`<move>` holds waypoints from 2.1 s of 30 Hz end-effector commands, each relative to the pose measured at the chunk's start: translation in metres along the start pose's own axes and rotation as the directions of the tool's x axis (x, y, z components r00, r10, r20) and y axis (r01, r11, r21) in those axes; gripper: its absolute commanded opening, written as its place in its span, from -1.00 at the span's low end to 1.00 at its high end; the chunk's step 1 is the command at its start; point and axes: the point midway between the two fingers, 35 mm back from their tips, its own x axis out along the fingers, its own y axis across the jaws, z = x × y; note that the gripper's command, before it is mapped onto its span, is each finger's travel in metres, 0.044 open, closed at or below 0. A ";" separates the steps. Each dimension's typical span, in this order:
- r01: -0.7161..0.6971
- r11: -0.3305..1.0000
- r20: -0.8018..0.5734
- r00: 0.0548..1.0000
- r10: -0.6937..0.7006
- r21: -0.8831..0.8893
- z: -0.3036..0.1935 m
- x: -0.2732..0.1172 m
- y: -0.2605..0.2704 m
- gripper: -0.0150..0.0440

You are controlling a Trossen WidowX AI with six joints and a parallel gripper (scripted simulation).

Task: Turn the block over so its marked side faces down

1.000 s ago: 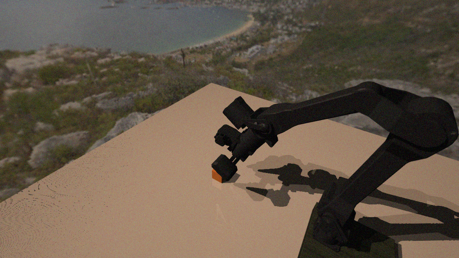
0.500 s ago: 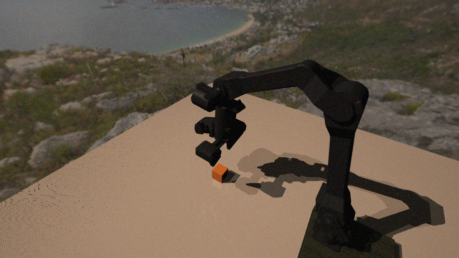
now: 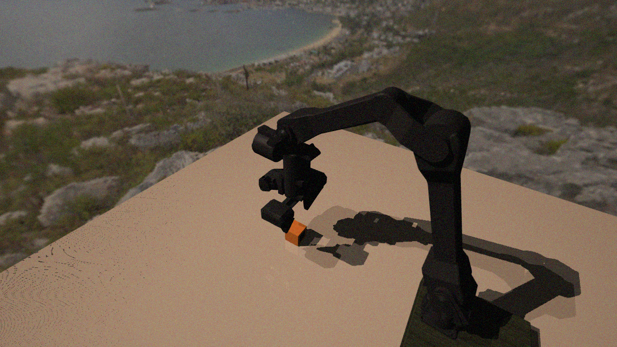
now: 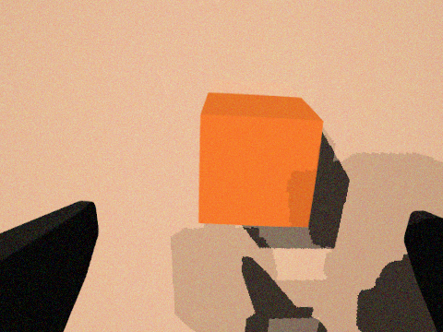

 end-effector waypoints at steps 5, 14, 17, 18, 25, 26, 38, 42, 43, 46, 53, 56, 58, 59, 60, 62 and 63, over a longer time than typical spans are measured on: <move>0.006 1.000 0.006 1.000 -0.006 0.005 0.000 0.016 -0.001 1.00; 0.006 1.000 0.006 1.000 -0.006 0.005 0.001 0.028 -0.001 1.00; 0.006 1.000 0.006 1.000 -0.006 0.005 0.001 0.033 -0.001 1.00; 0.006 1.000 0.006 1.000 -0.006 0.005 0.001 0.035 -0.001 1.00; 0.006 1.000 0.006 1.000 -0.006 0.005 0.001 0.046 -0.001 1.00; 0.006 1.000 0.006 1.000 -0.006 0.005 0.001 0.047 -0.001 1.00; 0.006 1.000 0.006 1.000 -0.006 0.005 0.000 0.048 -0.001 0.11; 0.006 1.000 0.006 1.000 -0.006 0.005 0.000 0.048 -0.001 0.02; 0.006 1.000 0.006 1.000 -0.006 0.005 0.000 0.048 -0.001 0.00; 0.006 1.000 0.006 1.000 -0.006 0.005 0.000 0.048 -0.001 -0.07; 0.006 1.000 0.006 1.000 -0.006 0.005 0.000 0.048 -0.001 -0.23; 0.006 1.000 0.006 1.000 -0.006 0.005 0.001 0.047 -0.001 -0.36; 0.006 1.000 0.006 1.000 -0.006 0.005 0.001 0.037 -0.001 -0.49; 0.006 1.000 0.006 1.000 -0.006 0.005 0.001 0.029 -0.001 -0.49; 0.006 1.000 0.006 1.000 -0.006 0.005 0.001 0.023 -0.001 -0.49; 0.006 1.000 0.006 1.000 -0.006 0.005 0.000 0.018 -0.001 -0.49; 0.006 1.000 0.006 1.000 -0.006 0.005 0.000 0.018 -0.001 -0.49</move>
